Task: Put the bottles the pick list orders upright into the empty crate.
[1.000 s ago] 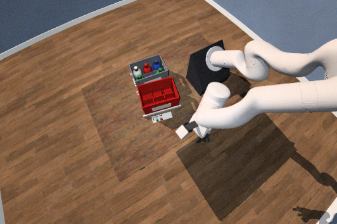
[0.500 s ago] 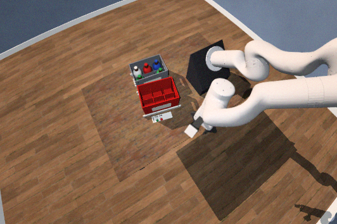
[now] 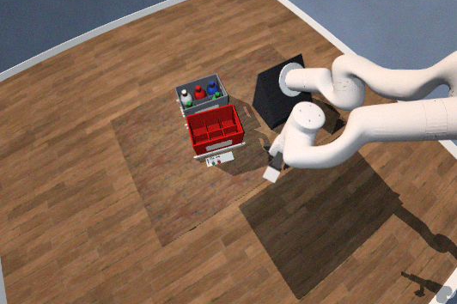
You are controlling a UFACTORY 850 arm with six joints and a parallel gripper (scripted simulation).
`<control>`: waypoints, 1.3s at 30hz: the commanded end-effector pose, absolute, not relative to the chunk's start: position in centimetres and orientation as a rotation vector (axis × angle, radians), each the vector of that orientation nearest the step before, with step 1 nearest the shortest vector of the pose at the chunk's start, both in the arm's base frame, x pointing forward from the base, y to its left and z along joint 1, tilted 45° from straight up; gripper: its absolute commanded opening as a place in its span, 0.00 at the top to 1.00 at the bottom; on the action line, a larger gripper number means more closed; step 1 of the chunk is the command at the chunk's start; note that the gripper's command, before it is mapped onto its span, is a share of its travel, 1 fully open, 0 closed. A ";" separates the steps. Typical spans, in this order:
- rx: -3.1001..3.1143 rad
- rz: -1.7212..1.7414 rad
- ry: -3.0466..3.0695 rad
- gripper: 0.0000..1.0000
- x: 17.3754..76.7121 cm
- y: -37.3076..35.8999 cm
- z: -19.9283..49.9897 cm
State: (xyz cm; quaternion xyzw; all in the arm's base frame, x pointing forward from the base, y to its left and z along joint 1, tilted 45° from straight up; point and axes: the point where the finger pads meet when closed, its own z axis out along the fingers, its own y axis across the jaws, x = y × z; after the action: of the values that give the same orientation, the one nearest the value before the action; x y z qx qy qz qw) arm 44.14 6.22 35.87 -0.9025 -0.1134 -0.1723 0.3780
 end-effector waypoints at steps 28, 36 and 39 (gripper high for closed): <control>-2.334 -0.405 -0.511 0.35 40.4 5.3 35.0; -2.358 -0.310 -0.274 0.35 42.4 4.3 33.0; -2.362 -0.270 -0.175 0.35 43.4 3.7 32.1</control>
State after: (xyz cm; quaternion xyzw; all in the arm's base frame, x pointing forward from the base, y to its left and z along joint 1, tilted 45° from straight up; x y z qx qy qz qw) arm 41.84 4.50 33.39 -0.9139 -0.1264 -0.1295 0.3633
